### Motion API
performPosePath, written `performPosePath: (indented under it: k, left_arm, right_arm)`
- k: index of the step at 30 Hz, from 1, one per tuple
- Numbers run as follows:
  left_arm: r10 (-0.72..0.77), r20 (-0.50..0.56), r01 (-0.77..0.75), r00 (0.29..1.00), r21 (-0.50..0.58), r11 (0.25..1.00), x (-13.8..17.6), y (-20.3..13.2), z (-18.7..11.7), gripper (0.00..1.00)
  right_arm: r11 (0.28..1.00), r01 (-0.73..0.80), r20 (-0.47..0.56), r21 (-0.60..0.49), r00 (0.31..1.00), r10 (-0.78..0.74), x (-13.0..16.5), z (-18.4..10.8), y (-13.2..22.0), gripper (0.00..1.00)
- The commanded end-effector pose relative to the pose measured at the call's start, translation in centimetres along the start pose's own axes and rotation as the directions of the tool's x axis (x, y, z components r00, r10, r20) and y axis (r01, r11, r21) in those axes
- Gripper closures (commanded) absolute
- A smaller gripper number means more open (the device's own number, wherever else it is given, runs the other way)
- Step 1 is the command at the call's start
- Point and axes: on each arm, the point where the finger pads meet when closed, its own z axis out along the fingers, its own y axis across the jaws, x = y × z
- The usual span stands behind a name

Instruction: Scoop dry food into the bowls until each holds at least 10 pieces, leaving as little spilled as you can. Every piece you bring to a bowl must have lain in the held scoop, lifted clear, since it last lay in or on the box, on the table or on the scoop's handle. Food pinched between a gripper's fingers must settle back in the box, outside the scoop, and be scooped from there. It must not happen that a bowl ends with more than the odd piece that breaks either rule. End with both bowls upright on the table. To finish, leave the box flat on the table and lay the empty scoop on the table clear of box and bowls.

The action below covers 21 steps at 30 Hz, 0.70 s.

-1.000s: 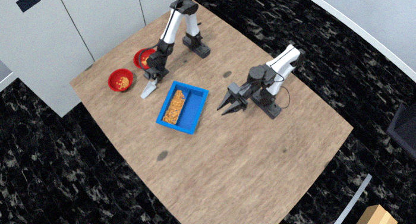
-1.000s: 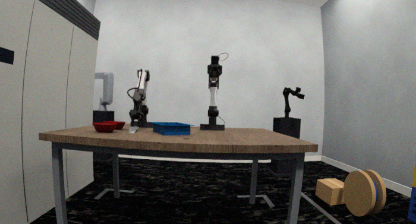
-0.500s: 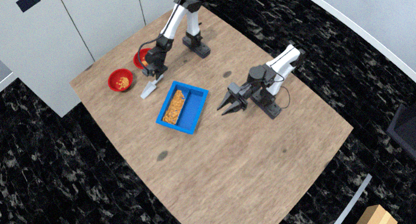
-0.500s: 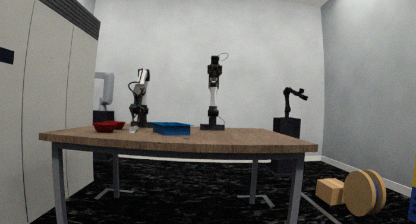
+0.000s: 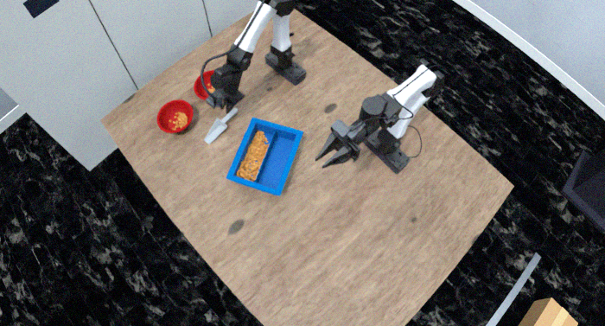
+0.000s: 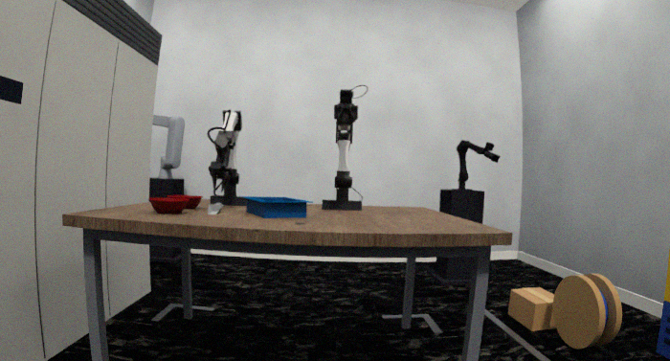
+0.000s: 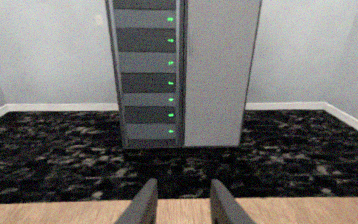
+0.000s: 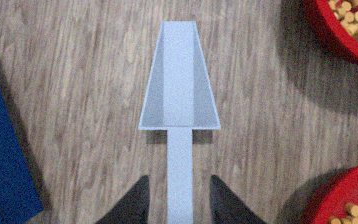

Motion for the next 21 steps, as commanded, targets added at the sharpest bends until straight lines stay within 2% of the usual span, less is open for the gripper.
performPosePath:
  k: [1,2,3,6,9,18,21]
  left_arm:
    - [-0.006,0.073,0.005,0.997,0.003,1.000,-2.8,0.0,-0.4,0.73]
    - [-0.006,0.073,0.005,0.997,0.003,1.000,-2.8,0.0,-0.4,0.73]
    - [-0.005,0.070,0.005,0.998,0.002,1.000,-2.7,0.0,-0.3,0.73]
    - [-0.004,0.066,0.005,0.998,-0.002,1.000,-2.6,0.2,-0.2,0.73]
    - [-0.003,0.067,0.003,0.998,-0.002,1.000,-2.5,0.1,-0.3,0.73]
    - [0.000,0.070,0.001,0.998,-0.013,1.000,-2.6,0.4,-0.3,0.73]
    - [0.002,0.035,-0.001,0.999,-0.017,1.000,-1.0,0.5,0.1,0.73]
  right_arm:
    - [1.000,-0.004,0.052,0.006,0.999,0.004,-1.9,-0.9,0.0,0.68]
    - [1.000,-0.004,0.051,0.006,0.999,0.004,-1.9,-0.9,0.1,0.68]
    - [1.000,-0.016,0.106,0.011,0.994,0.015,-3.2,-1.8,-0.4,0.68]
    - [1.000,-0.020,0.163,-0.003,0.986,0.020,-4.6,-2.6,-0.4,0.68]
    - [1.000,-0.016,0.184,-0.001,0.983,0.016,-5.0,-2.9,-0.4,0.68]
    - [1.000,-0.026,0.397,-0.004,0.917,0.025,-10.0,-7.5,-1.0,0.68]
    - [1.000,-0.027,0.461,-0.002,0.887,0.025,-11.5,-9.2,-1.2,0.68]
